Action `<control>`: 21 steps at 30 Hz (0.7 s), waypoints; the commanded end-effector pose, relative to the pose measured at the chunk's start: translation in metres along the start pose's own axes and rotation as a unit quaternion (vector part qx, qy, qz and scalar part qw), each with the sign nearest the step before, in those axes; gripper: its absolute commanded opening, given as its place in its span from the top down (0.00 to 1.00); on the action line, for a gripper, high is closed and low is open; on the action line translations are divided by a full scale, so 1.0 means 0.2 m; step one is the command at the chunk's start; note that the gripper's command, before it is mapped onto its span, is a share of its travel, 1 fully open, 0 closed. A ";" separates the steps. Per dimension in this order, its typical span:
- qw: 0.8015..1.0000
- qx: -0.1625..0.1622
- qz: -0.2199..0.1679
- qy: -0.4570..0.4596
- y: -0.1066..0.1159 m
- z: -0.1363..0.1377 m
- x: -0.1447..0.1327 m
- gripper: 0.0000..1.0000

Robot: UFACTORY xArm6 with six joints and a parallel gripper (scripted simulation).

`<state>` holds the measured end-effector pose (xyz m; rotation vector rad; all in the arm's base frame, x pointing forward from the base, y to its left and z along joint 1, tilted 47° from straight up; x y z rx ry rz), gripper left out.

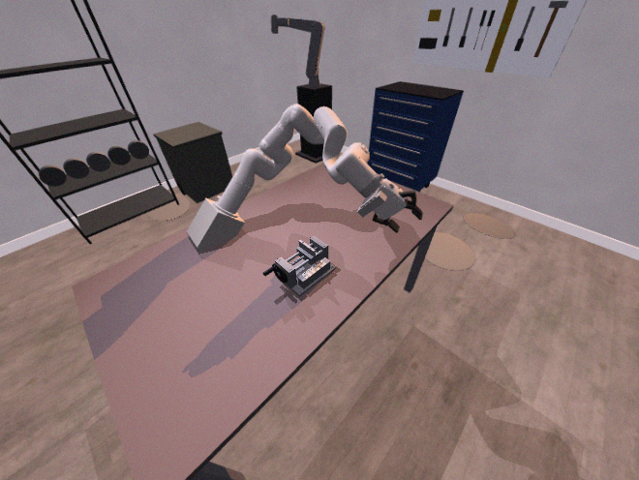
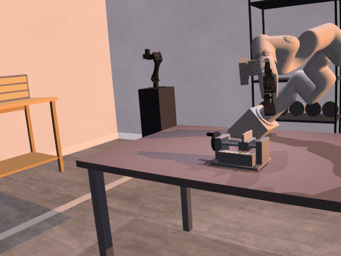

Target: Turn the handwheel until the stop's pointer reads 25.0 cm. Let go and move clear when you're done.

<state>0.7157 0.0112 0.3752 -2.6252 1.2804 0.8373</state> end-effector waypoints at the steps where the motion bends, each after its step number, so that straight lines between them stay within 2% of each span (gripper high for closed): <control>1: 0.999 -0.041 0.006 0.005 0.09 0.11 0.13 0.00; 2: 0.997 -0.075 0.013 0.003 0.16 0.22 0.24 0.00; 4: 0.997 -0.075 0.013 0.003 0.16 0.22 0.24 0.00; 5: 0.994 -0.109 0.019 -0.002 0.24 0.34 0.34 0.00; 8: 0.994 -0.109 0.019 -0.002 0.24 0.34 0.34 0.00; 9: 0.989 -0.143 0.023 -0.010 0.33 0.46 0.43 0.00; 11: 0.989 -0.143 0.023 -0.010 0.33 0.46 0.43 0.00; 12: 0.984 -0.175 0.027 -0.019 0.42 0.57 0.51 0.00; 15: 0.984 -0.175 0.027 -0.019 0.42 0.57 0.51 0.00; 16: 0.978 -0.206 0.029 -0.030 0.52 0.69 0.58 0.00; 18: 0.978 -0.206 0.029 -0.030 0.52 0.69 0.58 0.00; 19: 0.971 -0.235 0.031 -0.041 0.61 0.80 0.64 0.00; 21: 0.971 -0.235 0.031 -0.041 0.61 0.80 0.64 0.00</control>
Point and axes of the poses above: the point where the finger pads meet when closed, its own y axis back along the fingers, its own z axis across the jaws, x = y × z, the point moved 2 cm from there along y, back along the fingers, and after that the axes turned 12 degrees about y, right-handed, at the moved point
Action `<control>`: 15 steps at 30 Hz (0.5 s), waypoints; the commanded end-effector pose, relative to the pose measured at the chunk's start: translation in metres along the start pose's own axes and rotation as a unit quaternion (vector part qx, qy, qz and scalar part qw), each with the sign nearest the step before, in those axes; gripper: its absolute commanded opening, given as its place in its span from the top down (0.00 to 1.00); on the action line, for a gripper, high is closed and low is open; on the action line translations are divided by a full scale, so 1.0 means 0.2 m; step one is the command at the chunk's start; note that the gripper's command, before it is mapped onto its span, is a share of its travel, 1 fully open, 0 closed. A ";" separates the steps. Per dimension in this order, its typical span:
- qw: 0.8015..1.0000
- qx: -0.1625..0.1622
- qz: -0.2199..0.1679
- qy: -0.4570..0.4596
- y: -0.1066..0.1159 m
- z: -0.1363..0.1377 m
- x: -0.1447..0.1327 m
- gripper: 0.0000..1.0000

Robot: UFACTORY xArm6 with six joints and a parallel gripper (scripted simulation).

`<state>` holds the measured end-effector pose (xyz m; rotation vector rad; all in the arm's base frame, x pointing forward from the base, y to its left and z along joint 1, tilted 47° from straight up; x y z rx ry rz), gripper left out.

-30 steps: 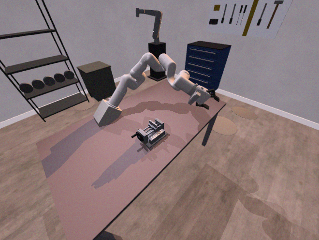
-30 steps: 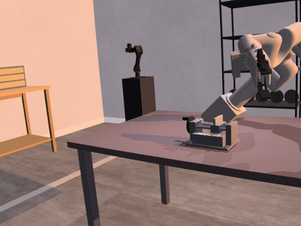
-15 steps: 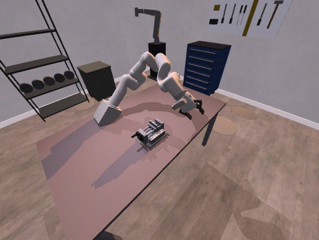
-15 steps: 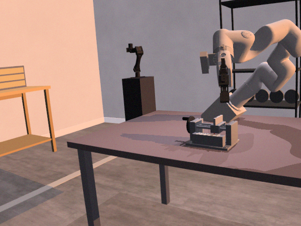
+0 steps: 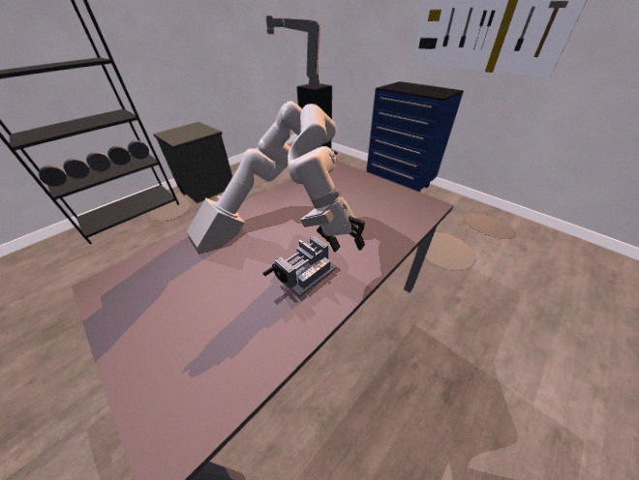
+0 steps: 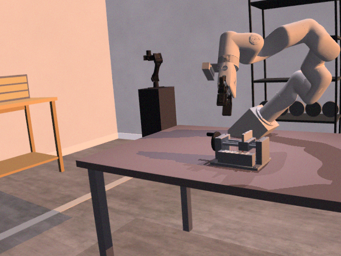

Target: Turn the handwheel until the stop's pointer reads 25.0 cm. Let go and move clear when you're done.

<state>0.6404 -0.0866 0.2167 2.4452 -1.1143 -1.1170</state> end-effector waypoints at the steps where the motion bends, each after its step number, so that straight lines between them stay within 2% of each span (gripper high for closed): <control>1: 0.998 -0.066 0.001 -0.022 0.11 0.29 0.15 0.00; 3: 0.998 -0.066 0.001 -0.022 0.11 0.29 0.15 0.00; 4: 0.995 -0.093 -0.001 -0.034 0.15 0.41 0.20 0.00; 6: 0.995 -0.093 -0.001 -0.034 0.15 0.41 0.20 0.00; 7: 0.992 -0.117 -0.003 -0.046 0.19 0.53 0.24 0.00; 9: 0.992 -0.117 -0.003 -0.046 0.19 0.53 0.24 0.00; 10: 0.988 -0.140 -0.006 -0.058 0.23 0.64 0.27 0.00; 11: 0.988 -0.140 -0.006 -0.058 0.23 0.64 0.27 0.00; 12: 0.985 -0.160 -0.009 -0.069 0.27 0.74 0.29 0.00; 14: 0.985 -0.160 -0.009 -0.069 0.27 0.74 0.29 0.00; 15: 0.981 -0.178 -0.012 -0.079 0.31 0.83 0.31 0.00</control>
Point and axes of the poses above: the point where the finger pads meet when closed, its own y axis back along the fingers, its own z axis across the jaws, x = y × z, the point moved 2 cm from there along y, back along the fingers, and after that the axes turned 12 degrees about y, right-handed, at the moved point
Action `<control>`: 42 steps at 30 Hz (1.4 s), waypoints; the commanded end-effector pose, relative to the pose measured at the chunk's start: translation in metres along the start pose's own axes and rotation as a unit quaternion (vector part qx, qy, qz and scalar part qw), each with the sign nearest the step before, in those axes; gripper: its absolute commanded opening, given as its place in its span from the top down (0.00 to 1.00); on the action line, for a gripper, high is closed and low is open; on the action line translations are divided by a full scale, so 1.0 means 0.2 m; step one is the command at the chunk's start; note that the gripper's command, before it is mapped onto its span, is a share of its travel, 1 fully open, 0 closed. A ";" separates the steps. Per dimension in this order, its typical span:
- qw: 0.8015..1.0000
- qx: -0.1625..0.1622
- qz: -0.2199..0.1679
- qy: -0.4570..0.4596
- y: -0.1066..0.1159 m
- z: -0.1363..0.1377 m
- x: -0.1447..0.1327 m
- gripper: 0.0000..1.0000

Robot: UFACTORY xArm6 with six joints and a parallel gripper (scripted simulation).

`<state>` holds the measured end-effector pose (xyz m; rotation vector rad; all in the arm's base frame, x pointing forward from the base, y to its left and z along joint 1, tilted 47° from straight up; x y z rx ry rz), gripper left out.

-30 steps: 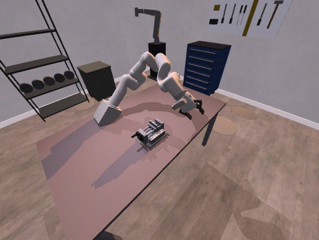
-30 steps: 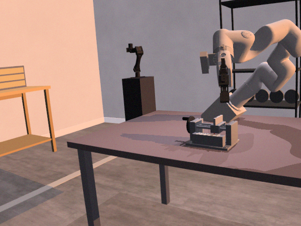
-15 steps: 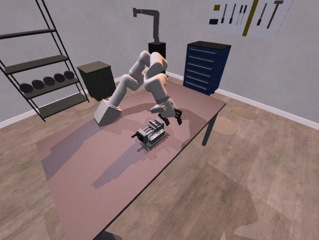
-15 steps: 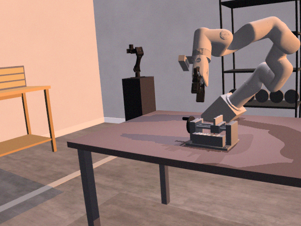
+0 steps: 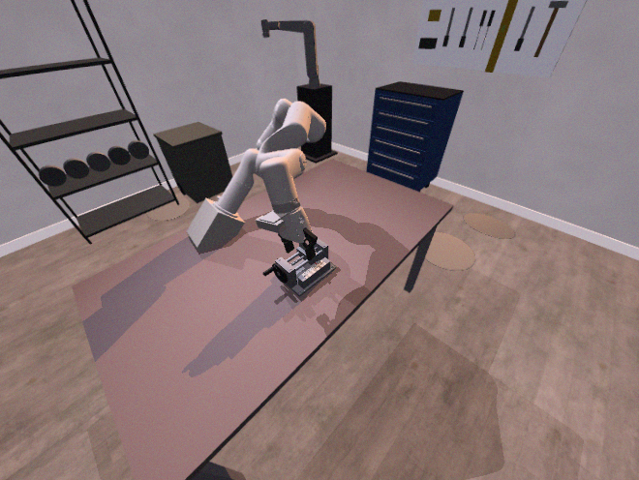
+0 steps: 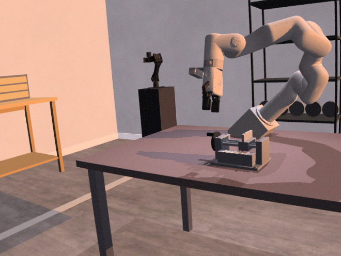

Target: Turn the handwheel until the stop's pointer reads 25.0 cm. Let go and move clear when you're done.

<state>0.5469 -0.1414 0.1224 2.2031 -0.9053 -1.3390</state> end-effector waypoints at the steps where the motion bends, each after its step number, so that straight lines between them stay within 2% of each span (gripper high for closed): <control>1: 0.999 -0.042 -0.005 -0.019 0.04 0.21 0.07 0.00; 2: 0.998 -0.058 -0.009 -0.028 0.05 0.29 0.10 0.00; 5: 0.997 -0.072 -0.012 -0.037 0.06 0.36 0.11 0.00; 7: 0.994 -0.094 -0.018 -0.050 0.08 0.48 0.14 0.00; 12: 0.991 -0.117 -0.025 -0.063 0.10 0.60 0.16 0.00; 27: 0.990 -0.120 -0.026 -0.066 0.10 0.62 0.16 0.00; 28: 0.990 -0.120 -0.026 -0.066 0.10 0.62 0.16 0.43; 35: 0.990 -0.120 -0.026 -0.066 0.10 0.58 0.10 0.43; 41: 0.990 -0.120 -0.026 -0.066 0.08 0.42 -0.17 0.43; 42: 0.990 -0.120 -0.026 -0.066 0.08 0.42 -0.17 0.43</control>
Point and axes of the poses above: the point where the finger pads meet when closed, its own y axis back along the fingers, its own z axis across the jaws, x = y × z, the point moved 2 cm from there along y, back along the fingers, and after that the axes turned 12 degrees about y, right-handed, at the moved point
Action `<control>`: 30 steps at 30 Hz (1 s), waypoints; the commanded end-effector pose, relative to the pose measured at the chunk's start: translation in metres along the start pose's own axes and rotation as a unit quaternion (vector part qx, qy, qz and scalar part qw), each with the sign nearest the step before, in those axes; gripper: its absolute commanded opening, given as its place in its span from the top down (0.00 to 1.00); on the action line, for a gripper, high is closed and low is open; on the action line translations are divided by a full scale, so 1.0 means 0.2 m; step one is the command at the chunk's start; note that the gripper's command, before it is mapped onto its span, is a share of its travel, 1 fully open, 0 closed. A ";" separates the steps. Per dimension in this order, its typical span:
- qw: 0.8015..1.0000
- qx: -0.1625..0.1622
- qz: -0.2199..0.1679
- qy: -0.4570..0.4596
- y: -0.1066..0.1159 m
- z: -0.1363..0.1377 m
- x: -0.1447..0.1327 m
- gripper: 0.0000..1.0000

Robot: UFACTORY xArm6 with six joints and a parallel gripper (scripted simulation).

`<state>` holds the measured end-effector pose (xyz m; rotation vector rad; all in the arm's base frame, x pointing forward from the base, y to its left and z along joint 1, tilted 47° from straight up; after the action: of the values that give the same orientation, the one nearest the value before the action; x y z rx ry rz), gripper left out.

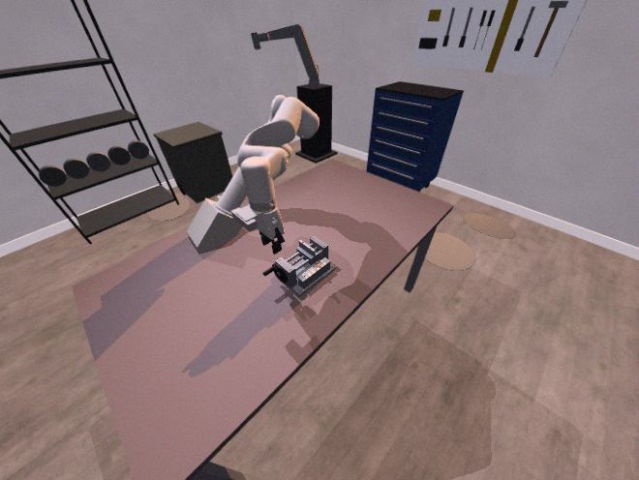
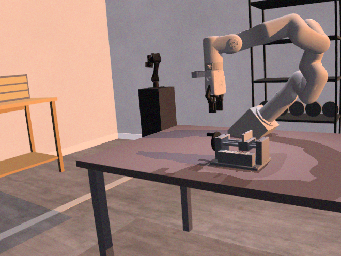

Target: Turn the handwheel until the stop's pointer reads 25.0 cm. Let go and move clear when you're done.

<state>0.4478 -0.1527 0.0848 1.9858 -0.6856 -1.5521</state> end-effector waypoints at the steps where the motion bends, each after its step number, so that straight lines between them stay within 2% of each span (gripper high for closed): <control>1: 1.000 0.002 0.003 0.001 0.01 -0.11 -0.24 0.43; 4: 1.000 0.002 0.003 0.001 0.01 -0.14 -0.31 0.43; 6: 1.000 0.002 0.003 0.001 0.01 -0.21 -0.47 0.43; 8: 1.000 0.002 0.003 0.001 0.01 -0.21 -0.47 0.43; 10: 1.000 0.002 0.003 0.001 0.01 -0.27 -0.61 0.43; 13: 1.000 0.002 0.003 0.001 0.01 -0.30 -0.67 0.43; 17: 1.000 0.002 0.003 0.001 0.01 -0.37 -0.83 0.43; 25: 1.000 0.002 0.003 0.001 0.01 -0.39 -0.87 0.43; 27: 1.000 0.002 0.003 0.001 -0.04 -0.39 -0.87 0.43; 30: 1.000 0.002 0.003 0.001 -0.18 -0.39 -0.87 0.43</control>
<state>0.4857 -0.0229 0.2184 1.9845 -0.6922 -1.5486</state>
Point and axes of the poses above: the point where the finger pads meet when closed, its own y axis back along the fingers, its own z axis across the jaws, x = y × z, the point moved 2 cm from there along y, back along the fingers, and after that the axes turned 12 degrees about y, right-handed, at the moved point
